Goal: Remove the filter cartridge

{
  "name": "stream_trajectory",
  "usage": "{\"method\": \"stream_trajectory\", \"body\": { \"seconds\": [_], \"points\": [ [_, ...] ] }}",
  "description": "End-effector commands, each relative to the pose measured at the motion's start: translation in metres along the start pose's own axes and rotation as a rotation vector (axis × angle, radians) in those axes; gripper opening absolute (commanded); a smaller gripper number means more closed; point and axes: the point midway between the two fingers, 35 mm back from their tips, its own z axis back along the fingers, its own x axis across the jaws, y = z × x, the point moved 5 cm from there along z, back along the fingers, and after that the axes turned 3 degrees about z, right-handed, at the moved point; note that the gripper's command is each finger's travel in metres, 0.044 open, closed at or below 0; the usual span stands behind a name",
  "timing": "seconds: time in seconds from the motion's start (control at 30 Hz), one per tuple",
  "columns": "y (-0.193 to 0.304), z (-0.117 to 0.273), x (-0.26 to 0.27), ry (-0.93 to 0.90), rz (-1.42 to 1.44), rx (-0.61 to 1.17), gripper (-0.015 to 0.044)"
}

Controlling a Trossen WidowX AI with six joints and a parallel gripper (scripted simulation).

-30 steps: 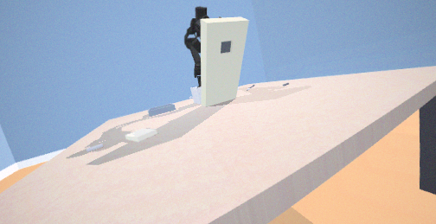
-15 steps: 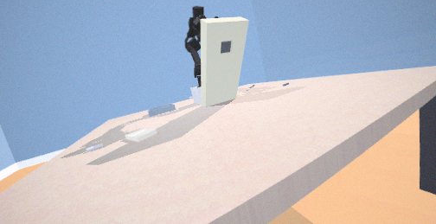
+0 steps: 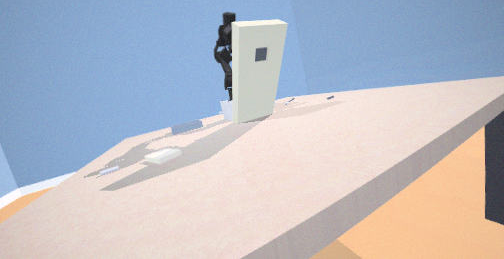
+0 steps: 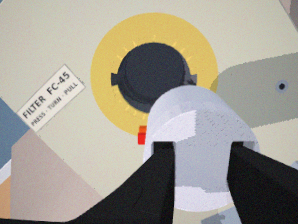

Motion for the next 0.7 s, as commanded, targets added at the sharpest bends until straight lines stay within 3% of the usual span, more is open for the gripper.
{"method": "stream_trajectory", "body": {
  "seconds": [0.0,0.4,0.53,0.67],
  "points": [
    [0.01,0.001,-0.006,-0.015,0.006,-0.012,0.0],
    [0.043,-0.007,-0.029,-0.014,0.006,-0.011,0.0],
    [0.037,-0.007,-0.026,0.001,0.0,0.002,0.0105],
    [0.037,-0.007,-0.026,0.001,0.0,0.002,0.0113]
  ]
}}
